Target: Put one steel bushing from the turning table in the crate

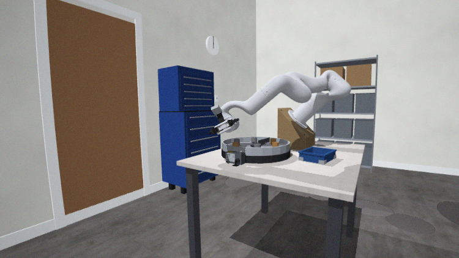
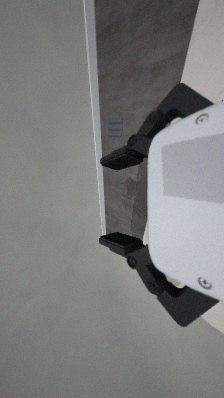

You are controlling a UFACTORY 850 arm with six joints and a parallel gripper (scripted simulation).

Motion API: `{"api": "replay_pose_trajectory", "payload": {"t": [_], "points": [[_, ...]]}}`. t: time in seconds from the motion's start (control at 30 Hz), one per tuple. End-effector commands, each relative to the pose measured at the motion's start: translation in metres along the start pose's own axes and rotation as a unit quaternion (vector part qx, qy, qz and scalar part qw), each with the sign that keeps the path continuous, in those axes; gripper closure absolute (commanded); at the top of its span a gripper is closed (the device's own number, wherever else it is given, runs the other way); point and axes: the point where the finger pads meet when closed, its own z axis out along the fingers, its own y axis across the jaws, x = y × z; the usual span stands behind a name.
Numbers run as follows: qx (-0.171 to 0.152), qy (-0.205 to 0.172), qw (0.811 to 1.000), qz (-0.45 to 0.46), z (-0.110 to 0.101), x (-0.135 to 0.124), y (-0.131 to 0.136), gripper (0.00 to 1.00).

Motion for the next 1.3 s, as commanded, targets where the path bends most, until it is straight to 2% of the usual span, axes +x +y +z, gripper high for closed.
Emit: {"api": "replay_pose_trajectory", "payload": {"t": [0.0,0.67,0.8,0.87,1.03,1.1,1.13,1.27], "points": [[0.001,0.001,1.000,-0.001,0.001,0.001,-0.001,0.00],[-0.004,-0.007,1.000,0.001,-0.001,0.001,0.001,0.00],[-0.034,-0.049,0.998,0.008,-0.010,-0.002,0.007,0.00],[-0.059,-0.086,0.994,0.013,-0.021,-0.006,0.012,0.00],[-0.095,-0.138,0.986,0.020,-0.041,-0.011,0.016,0.00],[-0.095,-0.138,0.986,0.020,-0.041,-0.011,0.016,0.00],[-0.113,-0.166,0.979,0.024,-0.054,-0.013,0.016,0.00],[-0.141,-0.210,0.967,0.029,-0.077,-0.018,0.016,0.00]]}}
